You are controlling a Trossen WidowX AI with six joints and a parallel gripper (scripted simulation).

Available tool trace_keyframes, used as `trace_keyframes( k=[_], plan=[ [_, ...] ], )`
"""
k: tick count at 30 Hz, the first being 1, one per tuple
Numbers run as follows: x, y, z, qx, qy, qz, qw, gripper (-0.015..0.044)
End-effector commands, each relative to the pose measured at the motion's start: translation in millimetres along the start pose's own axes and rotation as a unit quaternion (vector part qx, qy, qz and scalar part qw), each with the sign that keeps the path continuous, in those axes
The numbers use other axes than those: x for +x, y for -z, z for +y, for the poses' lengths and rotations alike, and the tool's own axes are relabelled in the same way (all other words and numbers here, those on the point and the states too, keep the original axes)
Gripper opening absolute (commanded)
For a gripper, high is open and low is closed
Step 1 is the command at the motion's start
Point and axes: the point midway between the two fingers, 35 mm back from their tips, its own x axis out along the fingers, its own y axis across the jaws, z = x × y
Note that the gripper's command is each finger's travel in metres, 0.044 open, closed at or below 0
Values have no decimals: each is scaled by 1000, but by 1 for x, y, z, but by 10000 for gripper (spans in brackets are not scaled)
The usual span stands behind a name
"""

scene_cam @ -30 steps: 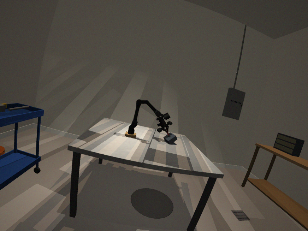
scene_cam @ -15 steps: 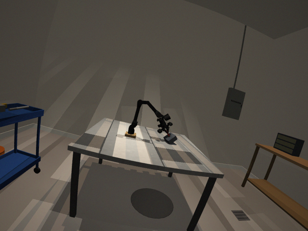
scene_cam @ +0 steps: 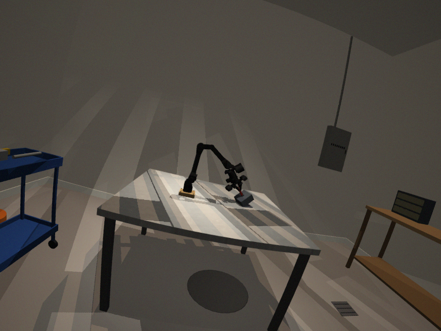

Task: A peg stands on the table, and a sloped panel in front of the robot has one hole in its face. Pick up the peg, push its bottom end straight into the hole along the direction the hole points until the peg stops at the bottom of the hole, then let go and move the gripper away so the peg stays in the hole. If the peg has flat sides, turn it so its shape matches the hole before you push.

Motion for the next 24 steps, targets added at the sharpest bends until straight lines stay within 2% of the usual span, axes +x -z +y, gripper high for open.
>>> trace_keyframes(
  k=[1, 24],
  plan=[
    [1, 1, -2, -1, 2, 1, 1000, 0],
    [12, 2, -4, -1, 3, 1, 1000, 0]
  ],
)
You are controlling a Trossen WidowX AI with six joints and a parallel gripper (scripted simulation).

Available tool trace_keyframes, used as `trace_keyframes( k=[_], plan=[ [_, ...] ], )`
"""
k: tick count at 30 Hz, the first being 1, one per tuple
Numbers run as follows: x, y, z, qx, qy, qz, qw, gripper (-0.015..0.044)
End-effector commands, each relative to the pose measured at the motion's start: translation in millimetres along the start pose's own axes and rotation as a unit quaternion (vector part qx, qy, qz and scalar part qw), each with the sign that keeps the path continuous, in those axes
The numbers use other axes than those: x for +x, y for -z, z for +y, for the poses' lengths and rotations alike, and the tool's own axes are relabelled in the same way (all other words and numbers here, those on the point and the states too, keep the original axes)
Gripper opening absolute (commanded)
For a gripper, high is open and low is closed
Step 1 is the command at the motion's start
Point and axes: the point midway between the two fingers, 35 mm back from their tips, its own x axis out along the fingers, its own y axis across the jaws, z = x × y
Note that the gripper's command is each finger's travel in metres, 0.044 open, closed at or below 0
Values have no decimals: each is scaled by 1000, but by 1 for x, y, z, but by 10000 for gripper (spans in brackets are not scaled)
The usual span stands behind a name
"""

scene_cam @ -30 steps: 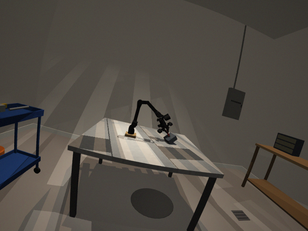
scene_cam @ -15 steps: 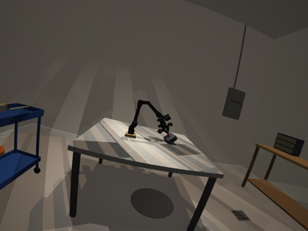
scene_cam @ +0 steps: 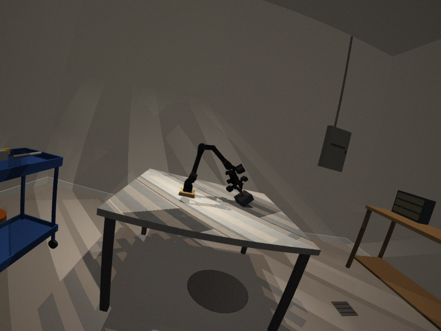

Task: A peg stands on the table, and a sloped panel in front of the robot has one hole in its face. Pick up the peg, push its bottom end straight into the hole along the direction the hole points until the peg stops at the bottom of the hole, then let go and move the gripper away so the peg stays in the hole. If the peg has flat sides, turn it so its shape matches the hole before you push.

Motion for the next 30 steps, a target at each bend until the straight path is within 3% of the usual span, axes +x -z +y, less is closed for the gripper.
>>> trace_keyframes(
  k=[1, 30],
  plan=[
    [3, 1, -1, 1, 2, 2, 1000, 0],
    [22, 2, -1, 1, 2, 2, 1000, 0]
  ],
)
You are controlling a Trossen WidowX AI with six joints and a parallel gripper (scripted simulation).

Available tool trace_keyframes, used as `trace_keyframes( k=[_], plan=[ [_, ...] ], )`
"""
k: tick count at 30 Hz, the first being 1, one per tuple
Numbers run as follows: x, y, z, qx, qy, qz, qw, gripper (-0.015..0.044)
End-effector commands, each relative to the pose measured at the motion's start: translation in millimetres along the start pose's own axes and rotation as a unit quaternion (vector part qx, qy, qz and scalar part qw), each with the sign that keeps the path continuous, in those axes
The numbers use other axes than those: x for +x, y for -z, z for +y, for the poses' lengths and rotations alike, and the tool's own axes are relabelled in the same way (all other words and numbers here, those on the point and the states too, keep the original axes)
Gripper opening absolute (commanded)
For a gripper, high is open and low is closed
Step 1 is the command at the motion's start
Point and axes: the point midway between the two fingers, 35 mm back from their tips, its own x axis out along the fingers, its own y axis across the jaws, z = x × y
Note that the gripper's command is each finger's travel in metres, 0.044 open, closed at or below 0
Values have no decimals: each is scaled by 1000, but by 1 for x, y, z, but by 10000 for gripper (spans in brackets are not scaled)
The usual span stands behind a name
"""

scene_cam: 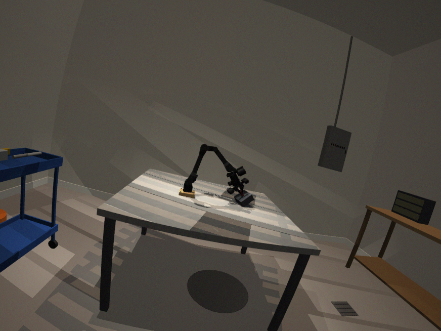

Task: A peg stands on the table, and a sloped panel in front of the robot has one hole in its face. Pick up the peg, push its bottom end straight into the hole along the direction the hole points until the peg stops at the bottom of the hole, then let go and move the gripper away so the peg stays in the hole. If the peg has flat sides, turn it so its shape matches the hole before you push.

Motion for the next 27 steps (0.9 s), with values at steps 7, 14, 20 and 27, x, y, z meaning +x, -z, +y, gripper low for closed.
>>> trace_keyframes(
  k=[7, 14, 20, 27],
  plan=[
    [3, 1, -1, 1, 2, 3, 1000, 0],
    [2, 0, 0, 0, 0, 0, 1000, 0],
    [2, 0, 0, 0, 0, 0, 1000, 131],
    [2, 0, 0, 0, 0, 0, 1000, 315]
  ],
)
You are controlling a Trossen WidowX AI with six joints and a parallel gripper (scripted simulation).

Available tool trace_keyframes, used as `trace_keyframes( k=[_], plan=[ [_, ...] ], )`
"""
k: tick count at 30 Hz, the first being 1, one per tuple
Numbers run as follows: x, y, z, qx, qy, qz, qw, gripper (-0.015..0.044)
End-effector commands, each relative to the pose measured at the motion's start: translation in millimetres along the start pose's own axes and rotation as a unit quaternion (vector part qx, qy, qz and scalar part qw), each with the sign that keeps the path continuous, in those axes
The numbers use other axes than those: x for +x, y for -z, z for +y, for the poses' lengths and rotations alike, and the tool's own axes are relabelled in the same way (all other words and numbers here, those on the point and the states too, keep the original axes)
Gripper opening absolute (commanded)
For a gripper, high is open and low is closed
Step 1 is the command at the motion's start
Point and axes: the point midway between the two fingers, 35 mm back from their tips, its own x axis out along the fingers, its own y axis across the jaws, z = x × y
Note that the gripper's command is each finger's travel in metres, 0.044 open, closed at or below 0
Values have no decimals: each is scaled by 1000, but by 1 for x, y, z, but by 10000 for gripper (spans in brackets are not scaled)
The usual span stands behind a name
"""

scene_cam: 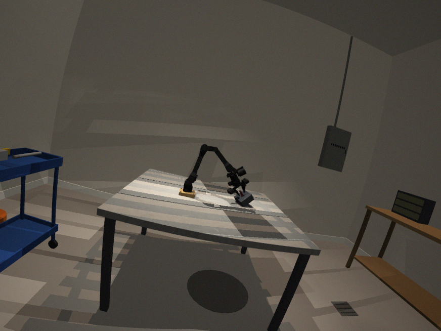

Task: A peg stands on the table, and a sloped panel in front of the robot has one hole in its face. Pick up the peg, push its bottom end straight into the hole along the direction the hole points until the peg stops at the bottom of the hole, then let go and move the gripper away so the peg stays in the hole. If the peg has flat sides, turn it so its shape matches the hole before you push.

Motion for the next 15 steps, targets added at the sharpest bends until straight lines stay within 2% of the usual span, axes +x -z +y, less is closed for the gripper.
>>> trace_keyframes(
  k=[1, 5, 15],
  plan=[
    [0, 0, 0, 0, 0, 0, 1000, 341],
    [-4, 0, -1, 0, 0, 0, 1000, 440],
    [-19, 1, -2, 0, 0, 1, 1000, 440]
  ],
)
